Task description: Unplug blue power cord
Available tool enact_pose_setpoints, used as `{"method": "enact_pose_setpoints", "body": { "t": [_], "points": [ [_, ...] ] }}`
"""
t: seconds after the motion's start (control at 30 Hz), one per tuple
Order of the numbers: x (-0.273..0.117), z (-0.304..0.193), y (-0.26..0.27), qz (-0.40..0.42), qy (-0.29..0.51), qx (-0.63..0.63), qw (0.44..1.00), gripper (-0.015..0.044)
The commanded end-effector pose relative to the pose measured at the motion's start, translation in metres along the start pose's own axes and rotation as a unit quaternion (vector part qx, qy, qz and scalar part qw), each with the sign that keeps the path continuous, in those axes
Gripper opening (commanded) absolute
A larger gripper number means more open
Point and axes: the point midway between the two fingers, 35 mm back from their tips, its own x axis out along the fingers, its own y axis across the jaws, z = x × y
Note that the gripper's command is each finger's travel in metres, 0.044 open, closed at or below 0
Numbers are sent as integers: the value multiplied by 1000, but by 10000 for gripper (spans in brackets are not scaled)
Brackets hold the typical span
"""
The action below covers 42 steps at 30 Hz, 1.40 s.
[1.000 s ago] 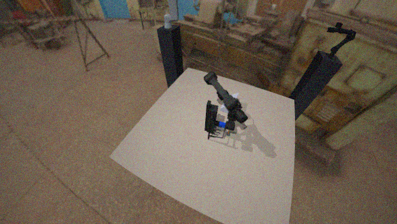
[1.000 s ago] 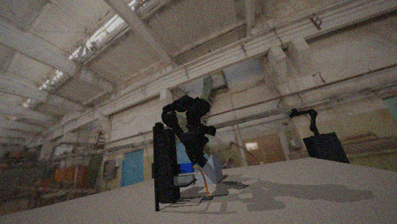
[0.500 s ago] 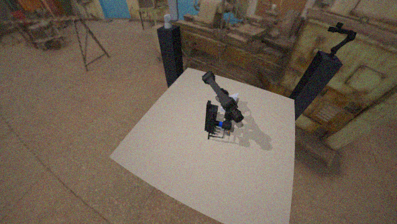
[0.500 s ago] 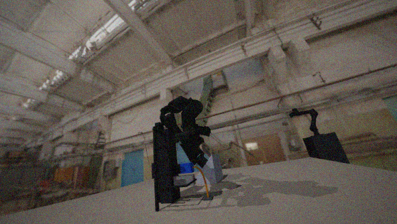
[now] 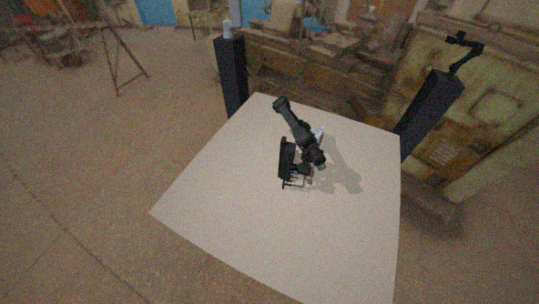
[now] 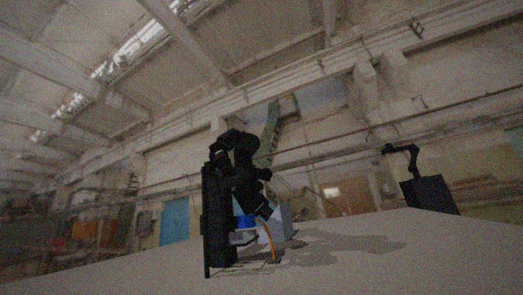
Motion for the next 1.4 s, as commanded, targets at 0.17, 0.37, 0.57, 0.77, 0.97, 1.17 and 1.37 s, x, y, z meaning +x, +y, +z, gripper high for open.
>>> {"method": "enact_pose_setpoints", "body": {
  "t": [0.17, 0.37, 0.57, 0.77, 0.97, 1.17, 1.37],
  "points": [
    [11, -1, 1, 1, 3, -3, 1000, 160],
    [10, -1, 0, 0, 0, 0, 1000, 108],
    [10, -1, 0, 0, 0, 0, 1000, 48],
    [10, 0, 0, 0, 0, 0, 1000, 0],
    [10, 8, -1, 0, 0, -1, 1000, 0],
    [9, 18, -1, 0, -1, -1, 1000, 0],
    [8, 28, -2, 0, -1, -2, 1000, 0]
  ]
}}
